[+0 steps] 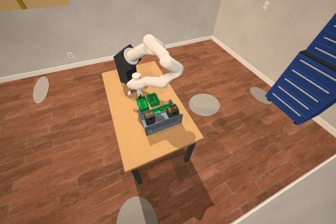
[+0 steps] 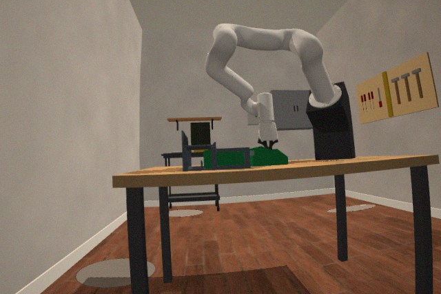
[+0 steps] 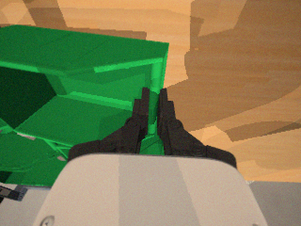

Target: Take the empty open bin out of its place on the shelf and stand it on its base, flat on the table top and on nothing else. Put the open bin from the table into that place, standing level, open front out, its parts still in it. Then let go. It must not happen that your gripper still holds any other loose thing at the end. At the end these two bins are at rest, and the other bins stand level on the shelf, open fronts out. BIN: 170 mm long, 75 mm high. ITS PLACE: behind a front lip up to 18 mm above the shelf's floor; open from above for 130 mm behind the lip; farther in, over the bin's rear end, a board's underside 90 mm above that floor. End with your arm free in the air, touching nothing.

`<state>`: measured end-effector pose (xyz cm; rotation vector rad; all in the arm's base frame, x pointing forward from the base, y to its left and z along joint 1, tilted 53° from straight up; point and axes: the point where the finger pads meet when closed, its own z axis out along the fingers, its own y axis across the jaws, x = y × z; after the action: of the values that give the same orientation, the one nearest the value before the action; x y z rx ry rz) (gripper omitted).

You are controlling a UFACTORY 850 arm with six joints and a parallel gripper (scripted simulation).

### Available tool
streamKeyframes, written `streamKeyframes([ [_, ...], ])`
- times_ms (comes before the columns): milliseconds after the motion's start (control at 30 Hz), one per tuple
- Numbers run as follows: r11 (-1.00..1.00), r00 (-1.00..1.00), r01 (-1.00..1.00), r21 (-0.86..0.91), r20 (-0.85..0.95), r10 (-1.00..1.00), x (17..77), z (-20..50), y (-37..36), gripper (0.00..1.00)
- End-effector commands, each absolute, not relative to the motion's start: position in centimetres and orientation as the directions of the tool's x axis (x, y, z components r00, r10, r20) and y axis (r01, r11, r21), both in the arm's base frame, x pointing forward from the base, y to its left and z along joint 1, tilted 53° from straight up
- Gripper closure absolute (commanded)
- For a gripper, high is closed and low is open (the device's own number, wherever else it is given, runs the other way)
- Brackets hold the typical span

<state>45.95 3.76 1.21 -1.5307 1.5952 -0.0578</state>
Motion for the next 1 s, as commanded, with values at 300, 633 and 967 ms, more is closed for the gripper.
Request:
streamKeyframes([
  [300,0.234,0.167,-0.777,-0.585,-0.549,-0.819,45.94,1.22,3.73,1.0],
  [633,0.234,0.167,-0.777,-0.585,-0.549,-0.819,45.99,1.18,3.77,1.0],
  [967,0.234,0.167,-0.777,-0.585,-0.549,-0.819,46.4,0.78,4.12,1.0],
])
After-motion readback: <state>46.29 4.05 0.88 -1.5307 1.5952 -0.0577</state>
